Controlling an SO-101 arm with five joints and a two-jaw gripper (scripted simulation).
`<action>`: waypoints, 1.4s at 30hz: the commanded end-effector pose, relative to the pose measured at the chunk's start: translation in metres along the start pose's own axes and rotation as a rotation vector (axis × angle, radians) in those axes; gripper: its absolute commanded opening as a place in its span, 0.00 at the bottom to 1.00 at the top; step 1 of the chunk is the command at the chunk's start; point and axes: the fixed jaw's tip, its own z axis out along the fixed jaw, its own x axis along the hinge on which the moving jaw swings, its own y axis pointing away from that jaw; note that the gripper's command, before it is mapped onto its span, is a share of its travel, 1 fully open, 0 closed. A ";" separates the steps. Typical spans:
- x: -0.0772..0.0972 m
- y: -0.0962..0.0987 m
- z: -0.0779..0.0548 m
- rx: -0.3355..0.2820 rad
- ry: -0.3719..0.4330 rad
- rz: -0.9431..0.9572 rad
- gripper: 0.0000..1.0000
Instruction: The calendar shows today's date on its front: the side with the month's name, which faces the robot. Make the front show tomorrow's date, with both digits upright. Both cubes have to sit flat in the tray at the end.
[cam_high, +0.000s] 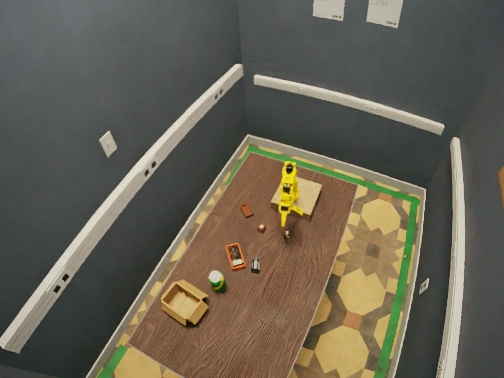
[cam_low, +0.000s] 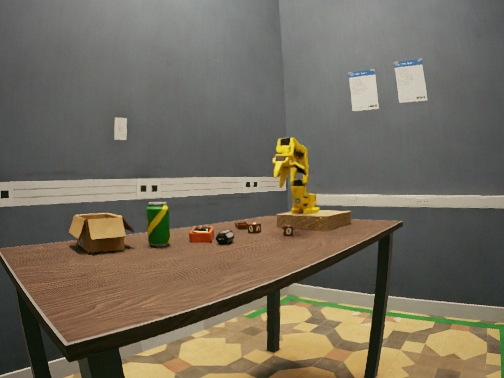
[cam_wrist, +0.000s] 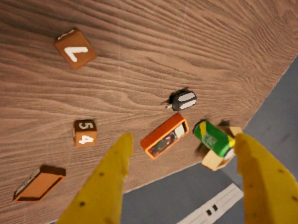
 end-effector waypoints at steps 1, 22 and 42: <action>0.008 -0.004 0.001 0.011 0.015 0.169 0.35; 0.054 -0.003 0.006 0.059 0.103 1.134 0.35; 0.089 0.001 0.008 0.137 0.150 1.783 0.35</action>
